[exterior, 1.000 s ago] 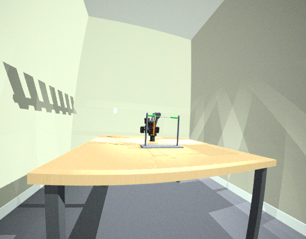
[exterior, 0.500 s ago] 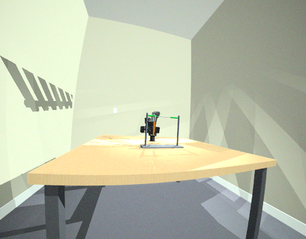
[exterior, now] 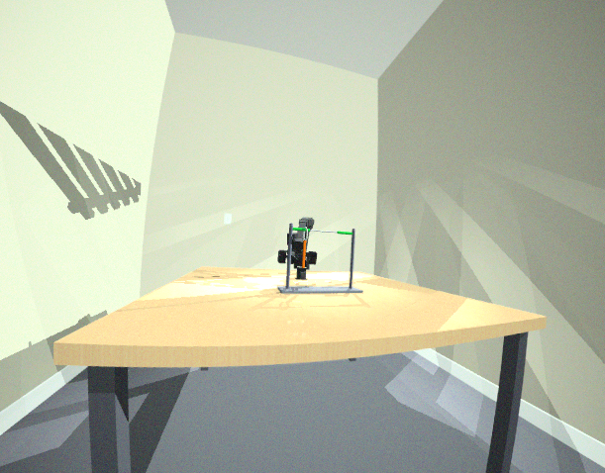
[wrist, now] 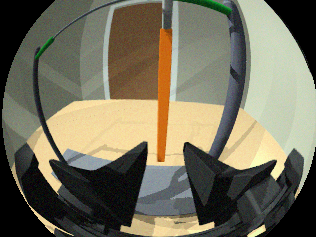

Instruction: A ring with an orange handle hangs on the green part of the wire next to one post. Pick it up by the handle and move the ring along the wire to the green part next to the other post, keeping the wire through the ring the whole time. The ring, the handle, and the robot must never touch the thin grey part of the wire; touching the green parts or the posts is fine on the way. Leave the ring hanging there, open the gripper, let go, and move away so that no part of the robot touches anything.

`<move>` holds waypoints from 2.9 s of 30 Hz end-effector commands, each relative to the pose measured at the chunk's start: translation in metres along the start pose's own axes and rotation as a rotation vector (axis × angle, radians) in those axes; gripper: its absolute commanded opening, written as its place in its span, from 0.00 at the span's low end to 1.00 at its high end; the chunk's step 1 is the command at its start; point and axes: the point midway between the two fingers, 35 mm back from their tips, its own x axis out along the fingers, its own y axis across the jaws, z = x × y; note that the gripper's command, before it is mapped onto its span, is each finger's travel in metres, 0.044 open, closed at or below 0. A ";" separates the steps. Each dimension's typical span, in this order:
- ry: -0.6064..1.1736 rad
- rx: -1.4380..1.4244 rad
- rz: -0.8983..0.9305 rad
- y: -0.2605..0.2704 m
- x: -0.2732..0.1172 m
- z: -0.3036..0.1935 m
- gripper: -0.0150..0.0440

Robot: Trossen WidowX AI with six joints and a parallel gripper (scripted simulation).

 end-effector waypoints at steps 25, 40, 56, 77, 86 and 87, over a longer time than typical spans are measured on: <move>-0.011 0.001 -0.003 0.002 0.042 -0.001 0.53; -0.011 0.001 -0.003 0.002 0.042 -0.001 0.53; -0.009 -0.002 0.001 0.003 0.042 -0.001 0.44; -0.009 -0.002 0.001 0.003 0.042 -0.001 0.00; -0.011 0.001 0.009 0.003 0.039 0.015 0.00; -0.011 0.001 0.010 0.003 0.039 0.016 0.00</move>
